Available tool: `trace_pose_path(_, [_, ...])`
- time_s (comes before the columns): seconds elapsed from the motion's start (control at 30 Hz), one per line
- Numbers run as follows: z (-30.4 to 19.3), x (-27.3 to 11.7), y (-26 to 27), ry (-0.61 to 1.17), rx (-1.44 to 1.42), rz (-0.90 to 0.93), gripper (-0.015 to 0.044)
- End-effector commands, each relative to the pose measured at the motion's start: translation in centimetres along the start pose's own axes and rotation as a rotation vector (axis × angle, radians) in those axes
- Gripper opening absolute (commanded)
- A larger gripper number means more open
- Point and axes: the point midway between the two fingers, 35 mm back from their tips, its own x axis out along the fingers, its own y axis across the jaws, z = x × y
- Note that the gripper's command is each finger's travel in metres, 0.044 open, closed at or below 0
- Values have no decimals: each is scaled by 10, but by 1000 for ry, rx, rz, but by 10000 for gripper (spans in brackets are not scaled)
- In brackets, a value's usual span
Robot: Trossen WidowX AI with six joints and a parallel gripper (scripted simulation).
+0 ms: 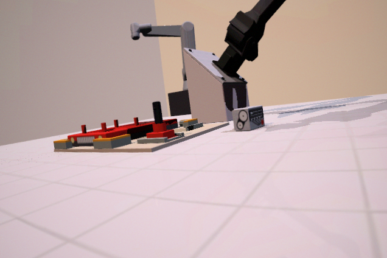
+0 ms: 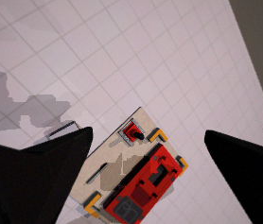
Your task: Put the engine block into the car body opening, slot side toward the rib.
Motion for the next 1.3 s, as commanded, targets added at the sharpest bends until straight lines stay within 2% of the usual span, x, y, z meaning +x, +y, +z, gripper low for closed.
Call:
trace_pose_path(0.0, [-10,20,14,32,-76,89,440])
trace_pose_path(0.53, [-55,80,92,108,-450,460,440])
trace_pose_path(0.7, [-56,81,95,109,-454,464,440])
trace_pose_path(0.83, [-62,109,108,107,-453,464,440])
trace_pose_path(1.27, [-66,127,118,107,-453,464,440])
